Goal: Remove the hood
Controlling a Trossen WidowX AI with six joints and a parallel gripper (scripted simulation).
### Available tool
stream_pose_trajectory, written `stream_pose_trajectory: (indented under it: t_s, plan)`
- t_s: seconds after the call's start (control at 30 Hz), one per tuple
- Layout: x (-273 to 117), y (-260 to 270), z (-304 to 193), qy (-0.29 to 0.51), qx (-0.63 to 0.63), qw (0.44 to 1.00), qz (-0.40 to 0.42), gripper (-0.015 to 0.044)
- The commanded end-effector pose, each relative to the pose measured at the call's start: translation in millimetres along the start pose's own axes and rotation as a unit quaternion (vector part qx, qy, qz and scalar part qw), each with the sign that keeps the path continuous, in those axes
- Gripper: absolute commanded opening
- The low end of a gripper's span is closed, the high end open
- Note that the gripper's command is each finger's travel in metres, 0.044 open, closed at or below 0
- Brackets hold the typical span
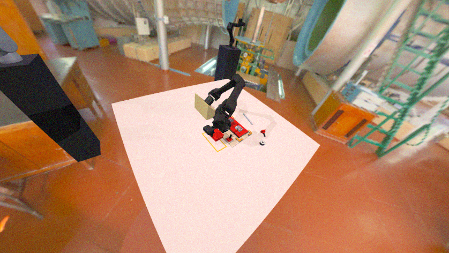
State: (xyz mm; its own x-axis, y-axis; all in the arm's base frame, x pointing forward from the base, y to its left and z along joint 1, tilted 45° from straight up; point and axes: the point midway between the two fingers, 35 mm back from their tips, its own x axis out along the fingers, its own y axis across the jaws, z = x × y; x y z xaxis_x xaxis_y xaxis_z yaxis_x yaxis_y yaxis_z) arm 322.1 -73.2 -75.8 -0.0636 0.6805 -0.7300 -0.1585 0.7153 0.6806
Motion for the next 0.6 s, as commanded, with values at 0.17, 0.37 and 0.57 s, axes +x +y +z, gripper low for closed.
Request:
stream_pose_trajectory:
  t_s: [0.17, 0.37, 0.57]
  plan:
    - [7, 1, -2, 0.000, 0.005, 1.000, 0.003, 0.0000]
    - [11, 1, -2, 0.000, 0.005, 1.000, 0.003, 0.0000]
    - [15, 1, -2, 0.000, 0.004, 1.000, 0.003, 0.0000]
